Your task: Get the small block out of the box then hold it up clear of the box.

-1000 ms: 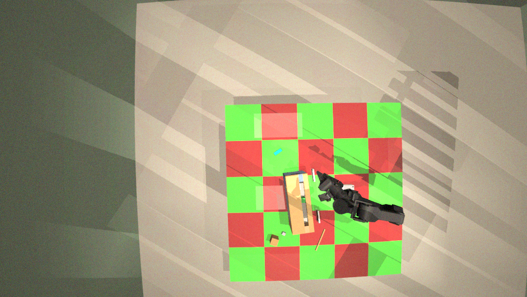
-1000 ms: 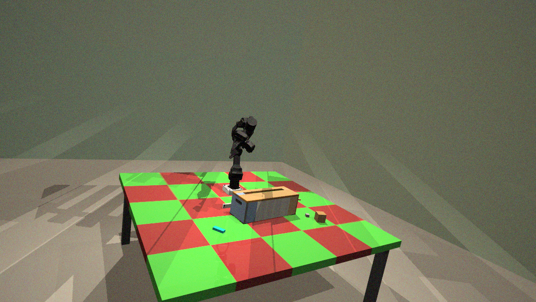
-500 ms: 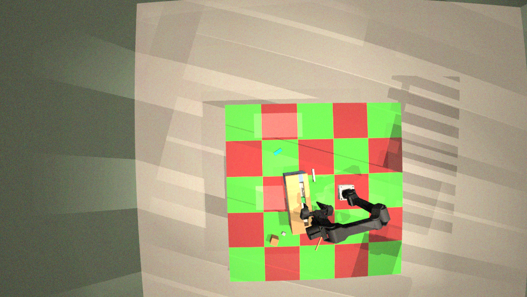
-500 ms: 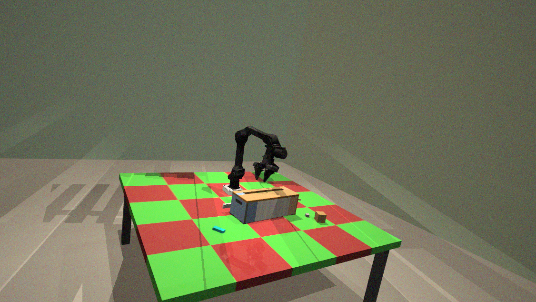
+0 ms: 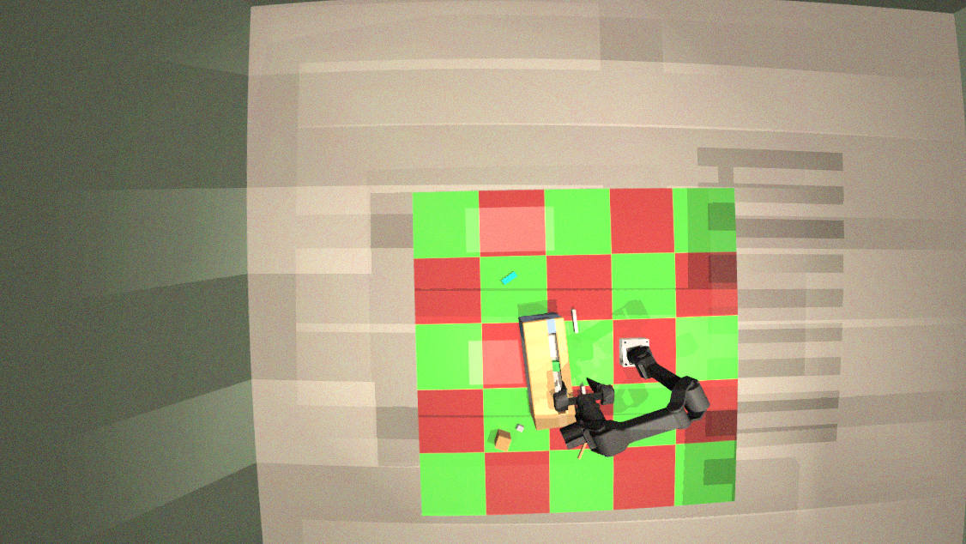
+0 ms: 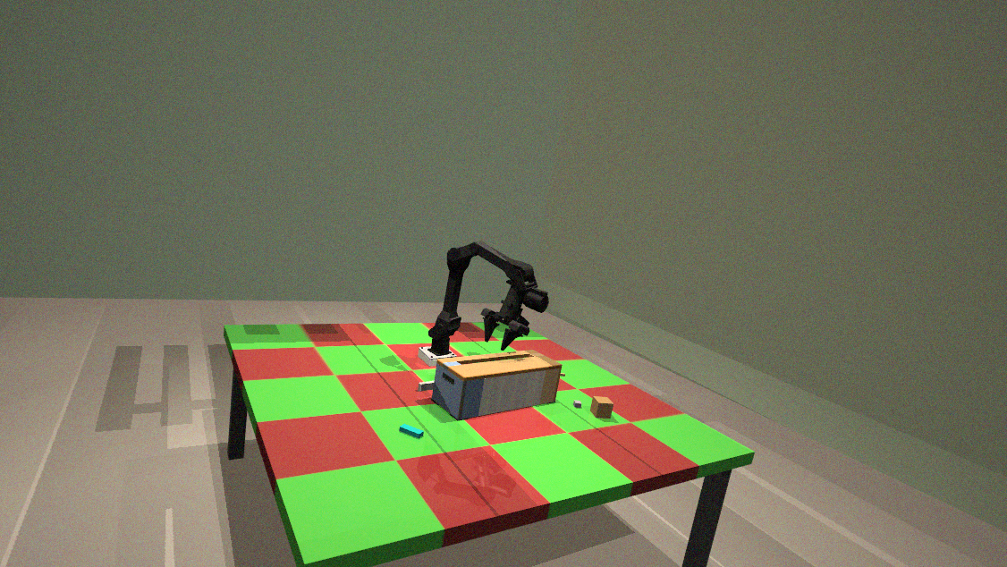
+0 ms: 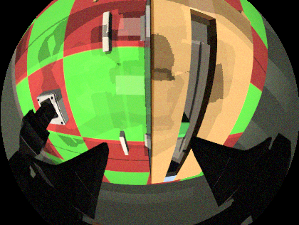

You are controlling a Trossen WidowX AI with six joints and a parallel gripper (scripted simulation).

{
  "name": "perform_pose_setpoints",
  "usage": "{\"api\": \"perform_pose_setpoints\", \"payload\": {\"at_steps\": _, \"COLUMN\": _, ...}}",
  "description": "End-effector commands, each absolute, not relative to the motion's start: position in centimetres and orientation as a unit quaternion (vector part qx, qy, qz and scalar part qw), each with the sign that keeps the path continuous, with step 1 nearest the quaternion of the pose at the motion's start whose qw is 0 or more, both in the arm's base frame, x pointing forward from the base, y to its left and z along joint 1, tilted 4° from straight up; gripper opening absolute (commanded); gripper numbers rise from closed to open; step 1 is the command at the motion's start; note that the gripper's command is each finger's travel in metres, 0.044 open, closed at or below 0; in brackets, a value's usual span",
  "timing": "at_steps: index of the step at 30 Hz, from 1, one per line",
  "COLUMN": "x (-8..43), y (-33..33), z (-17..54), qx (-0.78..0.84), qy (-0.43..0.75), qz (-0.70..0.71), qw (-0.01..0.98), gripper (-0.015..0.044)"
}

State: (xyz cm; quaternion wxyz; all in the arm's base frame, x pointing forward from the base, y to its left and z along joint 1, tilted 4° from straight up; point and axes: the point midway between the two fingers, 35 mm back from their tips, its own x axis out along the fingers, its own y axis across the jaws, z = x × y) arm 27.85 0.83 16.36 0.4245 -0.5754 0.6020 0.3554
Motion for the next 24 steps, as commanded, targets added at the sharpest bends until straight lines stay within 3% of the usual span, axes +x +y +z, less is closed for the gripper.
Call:
{"api": "perform_pose_setpoints", "payload": {"at_steps": 1, "x": 27.9, "y": 0.9, "z": 15.6, "qx": -0.572, "qy": 0.604, "qz": 0.357, "qw": 0.425, "gripper": 0.0400}}
{"api": "perform_pose_setpoints", "payload": {"at_steps": 24, "x": 28.3, "y": 0.8, "z": 11.8, "qx": -0.572, "qy": 0.604, "qz": 0.357, "qw": 0.425, "gripper": 0.0400}}
